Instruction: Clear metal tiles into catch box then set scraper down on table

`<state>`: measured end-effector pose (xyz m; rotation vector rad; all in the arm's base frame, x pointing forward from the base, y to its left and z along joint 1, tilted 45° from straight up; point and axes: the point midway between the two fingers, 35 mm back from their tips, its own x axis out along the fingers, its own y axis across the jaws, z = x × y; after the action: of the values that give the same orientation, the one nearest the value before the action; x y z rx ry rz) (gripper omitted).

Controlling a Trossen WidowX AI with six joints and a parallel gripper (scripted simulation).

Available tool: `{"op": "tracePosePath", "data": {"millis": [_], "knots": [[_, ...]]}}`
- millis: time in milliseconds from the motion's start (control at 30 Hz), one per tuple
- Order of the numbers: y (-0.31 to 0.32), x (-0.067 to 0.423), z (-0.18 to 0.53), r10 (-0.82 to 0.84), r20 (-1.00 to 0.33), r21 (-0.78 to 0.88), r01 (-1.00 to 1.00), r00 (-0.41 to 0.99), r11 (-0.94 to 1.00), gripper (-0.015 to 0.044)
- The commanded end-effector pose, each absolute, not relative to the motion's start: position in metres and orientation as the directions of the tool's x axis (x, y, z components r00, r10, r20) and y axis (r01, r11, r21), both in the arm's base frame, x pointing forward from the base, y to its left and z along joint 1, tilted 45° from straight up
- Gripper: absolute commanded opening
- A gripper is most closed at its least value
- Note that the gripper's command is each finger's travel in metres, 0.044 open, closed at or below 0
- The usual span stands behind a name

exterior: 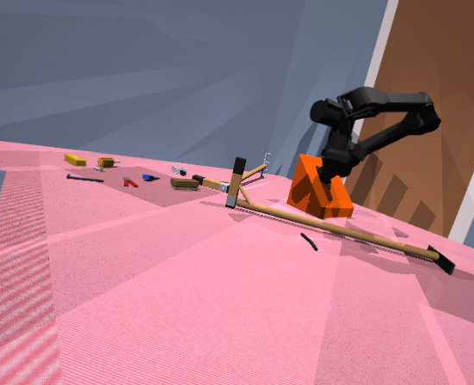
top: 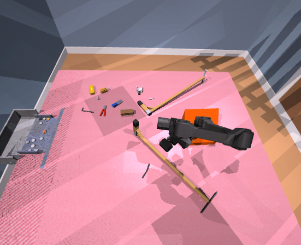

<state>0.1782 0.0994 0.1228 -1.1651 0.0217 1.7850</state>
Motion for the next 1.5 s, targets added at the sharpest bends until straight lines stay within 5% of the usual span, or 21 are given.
{"op": "tracePosePath", "data": {"millis": [0,1467], "knots": [[0.101,0.175,0.122,0.705,-0.706,-0.465,-0.702,-0.075,-0.54,0.0],[0.159,0.176,0.059,0.693,-0.717,-0.46,-0.699,-0.072,-0.548,0.0]]}}
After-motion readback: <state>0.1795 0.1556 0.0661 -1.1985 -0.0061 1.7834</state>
